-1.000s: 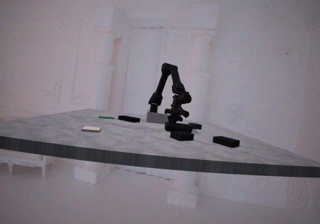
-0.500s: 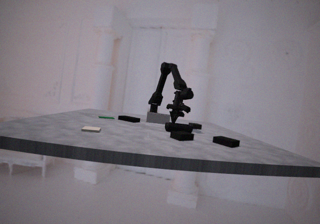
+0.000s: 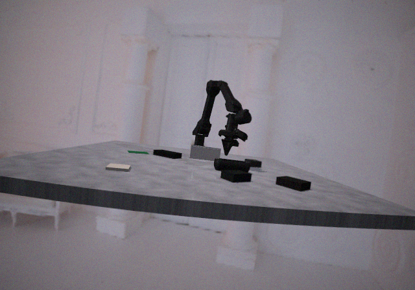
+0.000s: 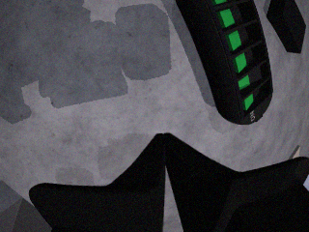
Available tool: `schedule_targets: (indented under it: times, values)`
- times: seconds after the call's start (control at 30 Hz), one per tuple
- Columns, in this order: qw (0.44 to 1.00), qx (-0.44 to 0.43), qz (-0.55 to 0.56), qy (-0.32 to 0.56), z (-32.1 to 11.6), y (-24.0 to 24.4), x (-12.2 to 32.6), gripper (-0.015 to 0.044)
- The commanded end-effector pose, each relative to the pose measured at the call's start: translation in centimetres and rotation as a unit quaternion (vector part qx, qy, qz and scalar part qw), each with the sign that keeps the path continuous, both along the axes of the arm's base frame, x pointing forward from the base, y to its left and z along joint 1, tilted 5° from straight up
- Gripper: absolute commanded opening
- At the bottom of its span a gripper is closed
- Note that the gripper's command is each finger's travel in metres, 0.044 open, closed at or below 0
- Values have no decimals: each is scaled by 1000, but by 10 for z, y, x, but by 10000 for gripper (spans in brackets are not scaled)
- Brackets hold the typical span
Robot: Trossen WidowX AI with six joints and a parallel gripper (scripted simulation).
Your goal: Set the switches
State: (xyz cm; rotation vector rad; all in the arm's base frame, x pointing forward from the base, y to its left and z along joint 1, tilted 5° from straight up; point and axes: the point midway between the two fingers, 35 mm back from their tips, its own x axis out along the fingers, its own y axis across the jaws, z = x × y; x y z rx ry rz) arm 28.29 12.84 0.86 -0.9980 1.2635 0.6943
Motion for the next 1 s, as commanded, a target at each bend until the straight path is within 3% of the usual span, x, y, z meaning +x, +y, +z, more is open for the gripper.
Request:
schedule_targets:
  times: [0.0,0.3,0.97]
  values:
    - [999,5,46,1,-1,-9,14,0]
    - [981,7,196,-11,-2,-37,49,0]
    - [980,7,199,-11,-25,-37,50,0]
